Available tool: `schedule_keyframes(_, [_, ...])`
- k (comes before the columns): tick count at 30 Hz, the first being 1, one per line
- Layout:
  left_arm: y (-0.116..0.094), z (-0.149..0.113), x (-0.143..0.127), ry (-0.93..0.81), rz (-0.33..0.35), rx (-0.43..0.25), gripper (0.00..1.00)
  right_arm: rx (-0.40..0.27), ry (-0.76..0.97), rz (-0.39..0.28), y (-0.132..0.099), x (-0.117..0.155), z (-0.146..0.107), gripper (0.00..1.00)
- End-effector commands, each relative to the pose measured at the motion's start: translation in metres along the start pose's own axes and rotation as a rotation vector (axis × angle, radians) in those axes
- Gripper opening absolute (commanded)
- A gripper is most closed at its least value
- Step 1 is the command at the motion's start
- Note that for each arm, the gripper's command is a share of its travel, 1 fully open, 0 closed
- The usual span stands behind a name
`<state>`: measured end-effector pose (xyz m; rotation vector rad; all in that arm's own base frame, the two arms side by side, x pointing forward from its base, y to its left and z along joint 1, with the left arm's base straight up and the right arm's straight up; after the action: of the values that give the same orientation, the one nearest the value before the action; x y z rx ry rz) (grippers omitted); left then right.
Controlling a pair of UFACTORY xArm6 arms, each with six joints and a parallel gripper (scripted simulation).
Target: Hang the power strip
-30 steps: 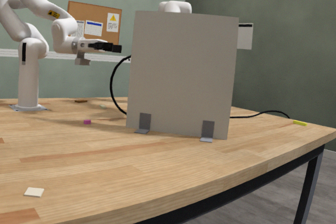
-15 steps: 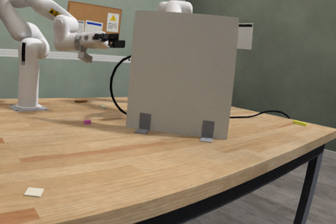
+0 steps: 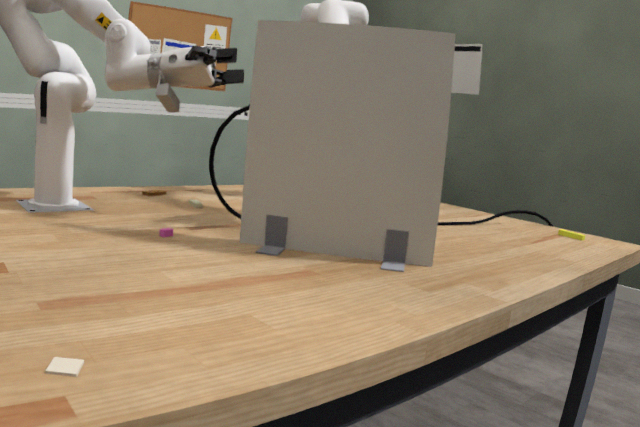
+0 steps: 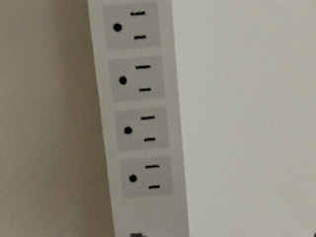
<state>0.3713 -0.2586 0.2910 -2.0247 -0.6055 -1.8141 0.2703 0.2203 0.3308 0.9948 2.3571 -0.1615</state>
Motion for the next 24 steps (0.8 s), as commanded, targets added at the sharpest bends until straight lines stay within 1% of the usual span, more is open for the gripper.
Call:
schedule_keyframes(1, [0.001, 0.001, 0.004, 0.008, 0.004, -0.032, 0.88, -0.026, -0.037, -0.024, 0.004, -0.004, -0.003, 1.00])
schedule_keyframes(7, [0.001, 0.002, 0.013, 0.036, 0.040, -0.119, 0.88, -0.083, -0.165, -0.085, 0.015, -0.017, -0.010, 1.00])
schedule_keyframes(9, [0.001, 0.002, 0.012, 0.030, 0.031, -0.104, 0.88, -0.073, -0.141, -0.072, 0.013, -0.015, -0.009, 1.00])
schedule_keyframes(12, [0.001, 0.002, 0.013, 0.032, 0.033, -0.108, 0.88, -0.076, -0.147, -0.076, 0.013, -0.015, -0.009, 1.00])
schedule_keyframes(15, [0.001, 0.002, 0.014, 0.043, 0.049, -0.136, 0.88, -0.095, -0.192, -0.100, 0.017, -0.019, -0.011, 1.00])
schedule_keyframes(18, [-0.001, 0.003, 0.018, 0.061, 0.078, -0.184, 0.88, -0.125, -0.271, -0.141, 0.022, -0.025, -0.014, 1.00])
schedule_keyframes(21, [-0.002, 0.004, 0.020, 0.068, 0.092, -0.206, 0.88, -0.139, -0.306, -0.162, 0.024, -0.027, -0.015, 1.00])
schedule_keyframes(24, [-0.001, 0.004, 0.020, 0.066, 0.090, -0.204, 0.88, -0.138, -0.301, -0.159, 0.024, -0.027, -0.015, 1.00])
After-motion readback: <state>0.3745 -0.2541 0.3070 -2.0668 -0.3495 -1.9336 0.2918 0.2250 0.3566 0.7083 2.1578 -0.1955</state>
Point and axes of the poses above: on each arm, the point where the finger pads meet when closed, its own y axis out along the fingers, its own x axis across the jaws, z = x × y, the point moved 9 cm from there along -y, back along the fingers, and after that the axes turned 11 degrees about -y, right-handed, at the moved point
